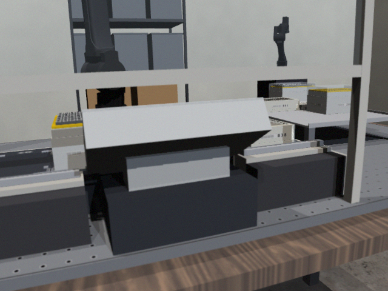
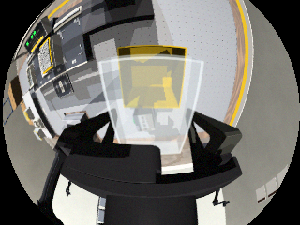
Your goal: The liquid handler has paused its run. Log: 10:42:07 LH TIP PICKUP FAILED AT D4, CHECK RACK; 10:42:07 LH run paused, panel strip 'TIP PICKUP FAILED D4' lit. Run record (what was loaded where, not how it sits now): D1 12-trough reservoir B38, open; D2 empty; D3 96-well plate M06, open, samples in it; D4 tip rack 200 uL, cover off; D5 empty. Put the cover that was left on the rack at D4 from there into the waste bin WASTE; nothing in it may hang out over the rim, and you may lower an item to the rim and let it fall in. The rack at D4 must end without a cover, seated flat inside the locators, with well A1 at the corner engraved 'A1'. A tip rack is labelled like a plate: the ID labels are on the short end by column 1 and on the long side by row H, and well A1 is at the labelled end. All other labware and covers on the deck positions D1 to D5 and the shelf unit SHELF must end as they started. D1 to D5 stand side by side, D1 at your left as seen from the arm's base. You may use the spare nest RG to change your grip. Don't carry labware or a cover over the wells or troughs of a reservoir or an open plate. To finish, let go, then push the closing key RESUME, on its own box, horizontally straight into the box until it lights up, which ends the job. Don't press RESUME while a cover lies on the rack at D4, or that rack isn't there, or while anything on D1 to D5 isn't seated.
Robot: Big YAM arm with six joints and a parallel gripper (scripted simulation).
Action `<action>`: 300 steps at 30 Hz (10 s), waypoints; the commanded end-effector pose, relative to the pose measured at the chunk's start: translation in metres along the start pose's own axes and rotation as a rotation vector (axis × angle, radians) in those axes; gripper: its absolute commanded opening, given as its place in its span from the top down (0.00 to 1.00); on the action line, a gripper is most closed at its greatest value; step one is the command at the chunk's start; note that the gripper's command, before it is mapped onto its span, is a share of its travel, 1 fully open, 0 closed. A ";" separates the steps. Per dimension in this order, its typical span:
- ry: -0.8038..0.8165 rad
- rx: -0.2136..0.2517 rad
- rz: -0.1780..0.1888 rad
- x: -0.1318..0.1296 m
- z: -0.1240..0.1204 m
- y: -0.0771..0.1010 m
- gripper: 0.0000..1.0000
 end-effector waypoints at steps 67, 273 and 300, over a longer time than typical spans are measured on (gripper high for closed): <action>0.002 -0.009 -0.015 -0.002 0.007 -0.070 1.00; 0.007 -0.039 -0.070 -0.013 0.013 -0.080 0.00; 0.001 -0.039 -0.073 -0.014 0.004 -0.040 0.00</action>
Point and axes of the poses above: the point where the finger pads meet when closed, its own y axis back along the fingers, its own x axis across the jaws, z = x × y, the point moved 6 cm from there along y, back along the fingers, and after that the axes turned 5 degrees about y, right-handed, at the moved point
